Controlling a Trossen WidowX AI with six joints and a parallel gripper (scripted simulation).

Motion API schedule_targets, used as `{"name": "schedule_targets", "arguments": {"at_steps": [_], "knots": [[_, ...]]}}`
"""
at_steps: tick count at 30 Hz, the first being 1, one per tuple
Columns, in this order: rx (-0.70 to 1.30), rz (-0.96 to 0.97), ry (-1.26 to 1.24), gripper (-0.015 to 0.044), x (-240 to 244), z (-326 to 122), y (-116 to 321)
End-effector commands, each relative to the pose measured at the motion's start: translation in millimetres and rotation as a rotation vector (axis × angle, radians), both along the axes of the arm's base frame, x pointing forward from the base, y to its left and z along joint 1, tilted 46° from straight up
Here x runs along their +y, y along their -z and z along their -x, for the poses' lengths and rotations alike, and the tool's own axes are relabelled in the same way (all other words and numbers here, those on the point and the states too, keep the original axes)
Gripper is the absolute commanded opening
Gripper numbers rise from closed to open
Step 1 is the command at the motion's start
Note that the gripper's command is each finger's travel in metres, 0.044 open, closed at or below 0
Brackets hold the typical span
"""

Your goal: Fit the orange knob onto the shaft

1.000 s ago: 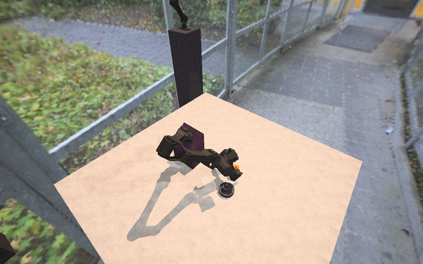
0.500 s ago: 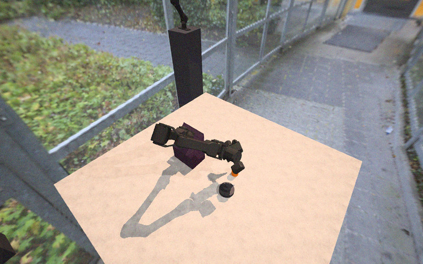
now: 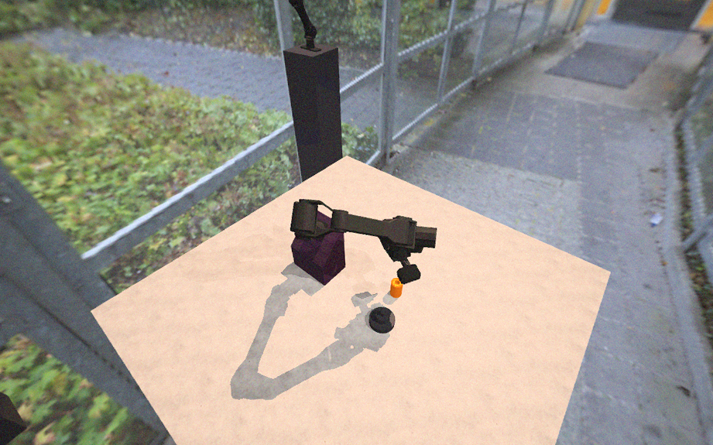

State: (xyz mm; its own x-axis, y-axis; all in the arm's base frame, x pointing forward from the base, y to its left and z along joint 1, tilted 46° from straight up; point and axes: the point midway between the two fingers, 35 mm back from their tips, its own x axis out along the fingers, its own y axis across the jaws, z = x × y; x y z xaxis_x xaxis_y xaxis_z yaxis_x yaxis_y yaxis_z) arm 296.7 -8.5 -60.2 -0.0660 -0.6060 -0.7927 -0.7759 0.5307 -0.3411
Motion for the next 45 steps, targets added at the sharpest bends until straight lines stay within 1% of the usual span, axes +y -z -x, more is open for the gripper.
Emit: {"name": "schedule_targets", "arguments": {"at_steps": [1,12,14,21,23,38,42,45], "knots": [[0.026,0.130,-0.006,0.0440,5.4,-3.9,-9.2],[0.015,0.131,0.006,0.0440,5.4,-3.9,-9.2],[-0.072,0.141,0.107,0.0440,5.3,-3.9,-9.2],[-0.533,0.185,0.633,0.0440,5.3,-4.0,-9.2],[-0.621,0.192,0.733,0.0440,5.3,-4.0,-9.2],[-0.632,0.193,0.745,0.0440,5.3,-4.0,-9.2],[-0.653,0.196,0.768,0.0440,-17.7,-1.3,13.5],[-0.655,0.196,0.770,0.0440,-19.7,-0.9,15.4]]}}
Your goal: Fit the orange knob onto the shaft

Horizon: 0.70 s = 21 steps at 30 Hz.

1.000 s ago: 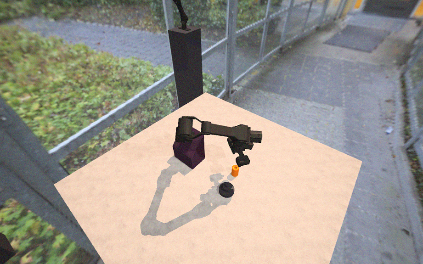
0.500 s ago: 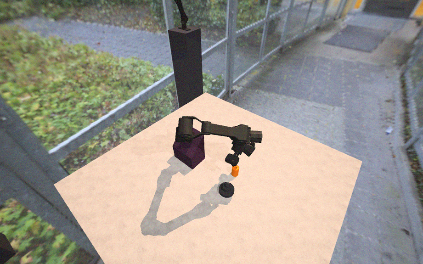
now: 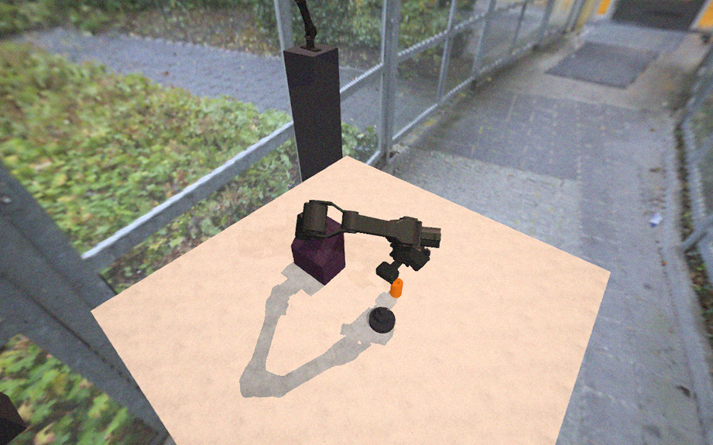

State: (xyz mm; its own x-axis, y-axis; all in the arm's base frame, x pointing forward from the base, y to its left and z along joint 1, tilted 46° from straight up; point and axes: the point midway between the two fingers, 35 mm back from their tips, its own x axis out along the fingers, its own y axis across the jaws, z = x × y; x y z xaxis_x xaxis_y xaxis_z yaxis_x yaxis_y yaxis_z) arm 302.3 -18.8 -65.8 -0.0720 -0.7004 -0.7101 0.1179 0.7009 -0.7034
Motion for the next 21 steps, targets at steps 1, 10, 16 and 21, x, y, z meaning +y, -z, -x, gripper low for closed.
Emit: {"name": "schedule_targets", "arguments": {"at_steps": [1,10,16,21], "knots": [[0.005,0.007,0.009,0.0440,-9.4,4.6,9.8],[0.005,0.008,0.009,0.0440,-20.1,5.9,20.3],[0.005,0.007,0.008,0.0440,-25.2,5.8,25.8],[0.005,0.007,0.008,0.0440,-31.0,5.9,31.7]]}}
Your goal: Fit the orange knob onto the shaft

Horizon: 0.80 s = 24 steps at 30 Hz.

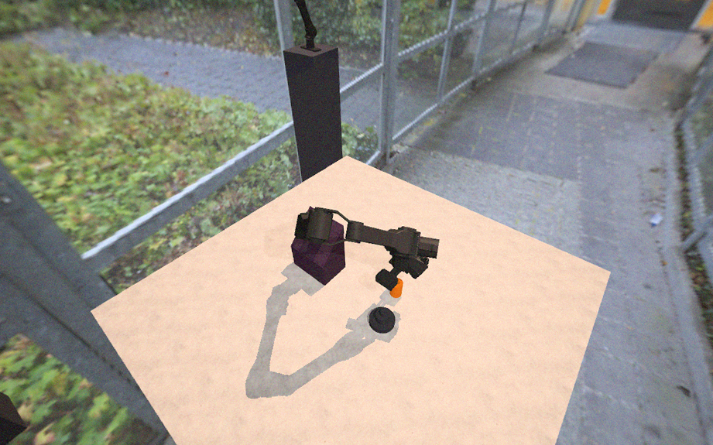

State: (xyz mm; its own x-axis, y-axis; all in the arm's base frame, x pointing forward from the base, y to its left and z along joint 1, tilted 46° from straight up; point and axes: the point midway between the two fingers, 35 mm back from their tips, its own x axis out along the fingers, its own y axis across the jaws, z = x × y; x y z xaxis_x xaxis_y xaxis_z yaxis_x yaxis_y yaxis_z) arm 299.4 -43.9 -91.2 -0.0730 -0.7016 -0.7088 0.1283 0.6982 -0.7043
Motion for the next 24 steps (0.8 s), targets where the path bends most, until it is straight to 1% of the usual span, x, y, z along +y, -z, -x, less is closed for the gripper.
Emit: {"name": "schedule_targets", "arguments": {"at_steps": [1,24], "knots": [[0.012,0.004,0.000,0.0440,-7.0,3.1,7.5],[0.013,0.006,0.000,0.0440,-33.5,6.7,33.2]]}}
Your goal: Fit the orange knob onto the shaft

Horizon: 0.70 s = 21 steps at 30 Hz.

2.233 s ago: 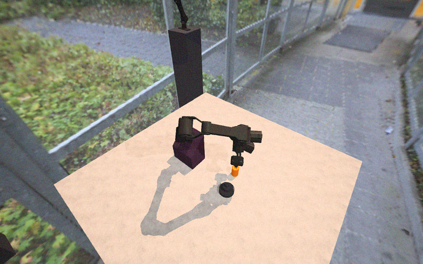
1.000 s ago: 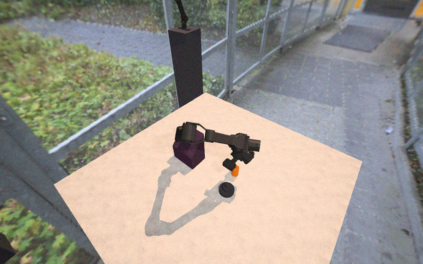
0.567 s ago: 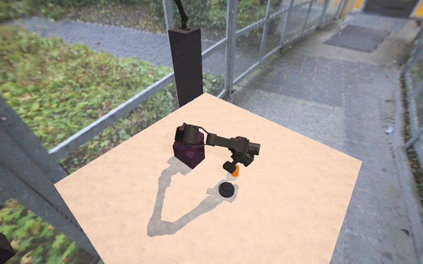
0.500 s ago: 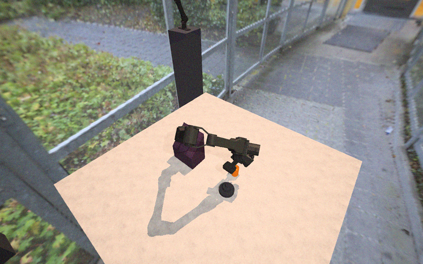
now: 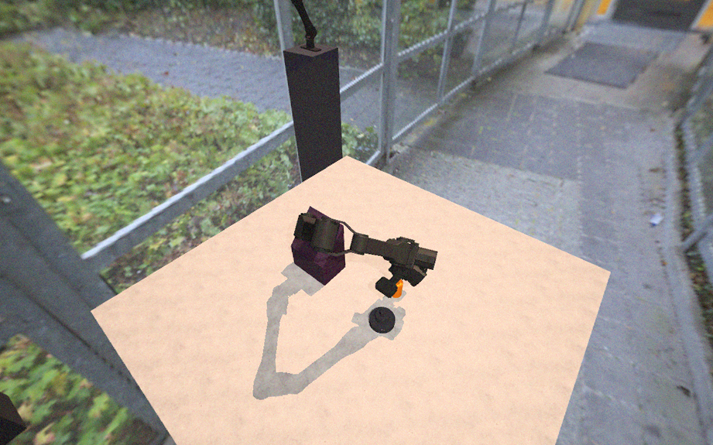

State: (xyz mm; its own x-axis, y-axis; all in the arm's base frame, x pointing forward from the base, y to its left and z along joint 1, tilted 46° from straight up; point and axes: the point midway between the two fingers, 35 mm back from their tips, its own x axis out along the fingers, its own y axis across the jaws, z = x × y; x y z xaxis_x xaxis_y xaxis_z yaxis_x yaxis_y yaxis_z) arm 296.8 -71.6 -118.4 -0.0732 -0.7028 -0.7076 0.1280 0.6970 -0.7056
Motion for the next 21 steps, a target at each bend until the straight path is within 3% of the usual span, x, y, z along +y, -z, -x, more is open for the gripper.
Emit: {"name": "schedule_targets", "arguments": {"at_steps": [1,10,21], "knots": [[0.012,0.005,0.000,0.0440,-6.9,4.4,7.0],[0.013,0.007,0.001,0.0440,-15.5,6.6,14.6],[0.013,0.007,0.001,0.0151,-15.5,6.6,14.6]]}}
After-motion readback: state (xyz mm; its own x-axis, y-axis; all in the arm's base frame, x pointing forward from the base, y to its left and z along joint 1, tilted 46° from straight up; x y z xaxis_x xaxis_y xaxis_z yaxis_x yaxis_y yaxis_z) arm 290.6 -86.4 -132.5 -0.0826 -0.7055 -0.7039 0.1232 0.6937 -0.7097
